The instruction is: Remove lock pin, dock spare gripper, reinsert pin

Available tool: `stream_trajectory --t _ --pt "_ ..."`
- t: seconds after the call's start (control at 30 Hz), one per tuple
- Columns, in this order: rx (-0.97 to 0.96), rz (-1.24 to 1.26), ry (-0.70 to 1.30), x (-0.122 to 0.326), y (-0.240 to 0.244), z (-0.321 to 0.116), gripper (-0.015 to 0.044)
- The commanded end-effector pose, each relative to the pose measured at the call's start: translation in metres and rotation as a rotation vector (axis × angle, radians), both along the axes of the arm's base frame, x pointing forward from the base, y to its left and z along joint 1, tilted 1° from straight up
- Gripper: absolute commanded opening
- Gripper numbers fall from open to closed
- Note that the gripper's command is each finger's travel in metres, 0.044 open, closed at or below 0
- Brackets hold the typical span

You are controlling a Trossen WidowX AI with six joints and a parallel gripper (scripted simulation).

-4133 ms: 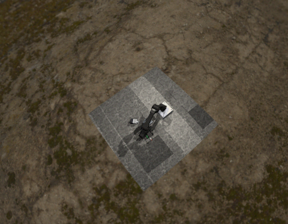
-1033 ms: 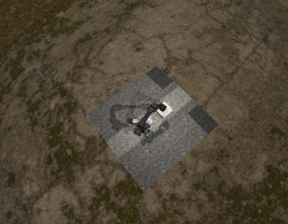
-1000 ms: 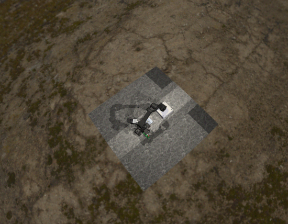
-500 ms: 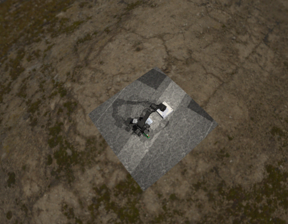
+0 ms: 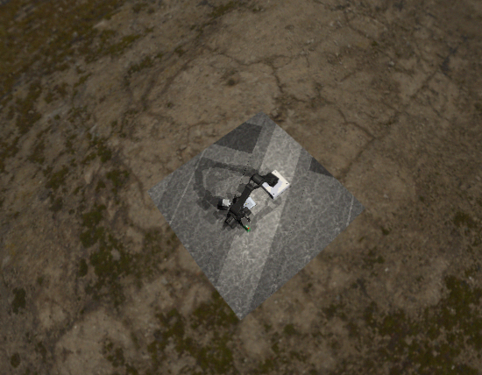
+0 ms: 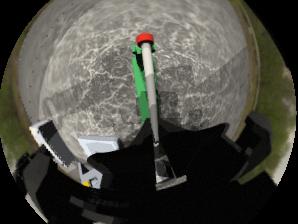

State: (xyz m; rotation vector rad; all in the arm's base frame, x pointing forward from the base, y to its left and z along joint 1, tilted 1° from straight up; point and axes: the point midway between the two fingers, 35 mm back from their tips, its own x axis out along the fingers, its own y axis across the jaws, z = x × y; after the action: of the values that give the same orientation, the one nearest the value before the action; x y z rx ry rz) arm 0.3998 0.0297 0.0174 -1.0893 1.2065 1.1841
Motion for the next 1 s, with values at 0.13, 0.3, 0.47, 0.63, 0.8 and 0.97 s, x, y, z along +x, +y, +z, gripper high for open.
stream_trajectory --t 0.13,0.3,0.47,0.63,0.8,0.97 --pt "0.000 0.006 0.000 0.0004 -0.0002 -0.0053 0.0000" --pt "0.000 0.009 -0.002 -0.0003 -0.0002 -0.0073 0.0000" --pt "0.000 0.009 -0.002 -0.0003 -0.0002 -0.0073 0.0000" --pt "0.000 0.000 -0.006 0.0005 0.0000 -0.0027 0.0000" --pt "0.000 0.000 -0.006 0.0005 0.0000 -0.0027 0.0000" --pt "0.000 0.000 -0.006 0.0005 0.0000 -0.0027 0.0131"
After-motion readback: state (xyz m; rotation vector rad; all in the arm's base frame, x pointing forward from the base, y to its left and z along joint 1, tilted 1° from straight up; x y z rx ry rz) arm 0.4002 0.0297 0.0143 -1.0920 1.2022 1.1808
